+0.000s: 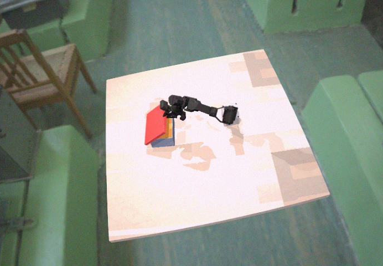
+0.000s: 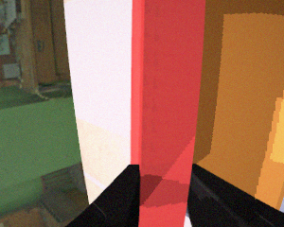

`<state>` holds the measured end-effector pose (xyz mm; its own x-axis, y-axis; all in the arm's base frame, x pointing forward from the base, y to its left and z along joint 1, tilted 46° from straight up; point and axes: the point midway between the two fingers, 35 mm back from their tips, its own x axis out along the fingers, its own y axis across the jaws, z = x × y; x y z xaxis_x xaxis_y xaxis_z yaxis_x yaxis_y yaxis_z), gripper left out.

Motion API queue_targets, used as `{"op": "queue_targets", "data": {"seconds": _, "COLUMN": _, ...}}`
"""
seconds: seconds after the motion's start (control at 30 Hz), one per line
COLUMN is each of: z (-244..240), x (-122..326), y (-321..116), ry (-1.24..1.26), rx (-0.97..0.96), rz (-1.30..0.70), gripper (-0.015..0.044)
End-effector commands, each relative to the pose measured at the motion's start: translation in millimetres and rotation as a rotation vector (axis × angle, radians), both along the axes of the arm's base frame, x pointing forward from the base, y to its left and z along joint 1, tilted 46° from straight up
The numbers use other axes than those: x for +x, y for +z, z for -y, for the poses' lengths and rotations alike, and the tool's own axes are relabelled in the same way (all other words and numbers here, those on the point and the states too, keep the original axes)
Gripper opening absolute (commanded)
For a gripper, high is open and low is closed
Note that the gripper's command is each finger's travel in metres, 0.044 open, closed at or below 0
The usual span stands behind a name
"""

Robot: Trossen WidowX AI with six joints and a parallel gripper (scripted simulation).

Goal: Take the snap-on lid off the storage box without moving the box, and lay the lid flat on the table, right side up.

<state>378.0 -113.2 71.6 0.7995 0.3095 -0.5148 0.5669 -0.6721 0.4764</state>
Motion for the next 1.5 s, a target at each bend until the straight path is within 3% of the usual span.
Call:
{"op": "queue_targets", "data": {"seconds": 0.0, "z": 9.7, "x": 5.9, "y": 7.5, "ry": -0.005, "rx": -0.01, "rz": 0.012, "gripper": 0.0}}
{"op": "queue_targets", "data": {"seconds": 1.47, "z": 49.0, "x": 5.9, "y": 44.9, "ry": -0.005, "rx": -0.012, "rz": 0.011, "gripper": 0.0}}
